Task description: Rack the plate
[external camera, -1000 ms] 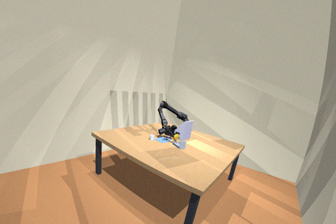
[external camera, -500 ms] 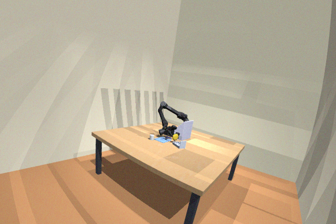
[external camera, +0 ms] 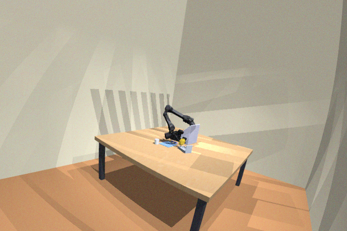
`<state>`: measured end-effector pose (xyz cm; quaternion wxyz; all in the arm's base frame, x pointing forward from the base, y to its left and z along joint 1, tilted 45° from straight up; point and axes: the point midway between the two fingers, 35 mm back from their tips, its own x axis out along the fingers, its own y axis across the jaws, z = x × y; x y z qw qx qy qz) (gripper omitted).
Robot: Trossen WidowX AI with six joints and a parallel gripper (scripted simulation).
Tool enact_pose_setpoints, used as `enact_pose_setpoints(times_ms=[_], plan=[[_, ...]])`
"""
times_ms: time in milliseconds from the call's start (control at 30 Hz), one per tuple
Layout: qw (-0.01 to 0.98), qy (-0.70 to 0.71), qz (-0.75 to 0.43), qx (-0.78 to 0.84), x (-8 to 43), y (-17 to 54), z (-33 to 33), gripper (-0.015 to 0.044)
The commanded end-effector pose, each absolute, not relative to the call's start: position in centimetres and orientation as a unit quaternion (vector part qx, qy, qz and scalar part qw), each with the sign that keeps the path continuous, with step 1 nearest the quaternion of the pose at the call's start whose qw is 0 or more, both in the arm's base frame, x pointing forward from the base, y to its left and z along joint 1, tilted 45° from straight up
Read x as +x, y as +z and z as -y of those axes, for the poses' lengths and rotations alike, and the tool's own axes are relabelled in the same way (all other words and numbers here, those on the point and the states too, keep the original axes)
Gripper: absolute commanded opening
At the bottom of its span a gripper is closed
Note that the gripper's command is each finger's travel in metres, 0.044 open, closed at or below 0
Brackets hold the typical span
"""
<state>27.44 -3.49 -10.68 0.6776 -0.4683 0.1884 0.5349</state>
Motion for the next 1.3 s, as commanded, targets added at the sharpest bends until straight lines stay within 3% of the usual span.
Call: enact_pose_setpoints(times_ms=[0,1267], plan=[[0.678,0.536,-0.191,-0.465,27.3,-11.0,3.1,0.0000],[0.678,0.534,-0.188,-0.469,27.5,-13.7,2.6,0.0000]])
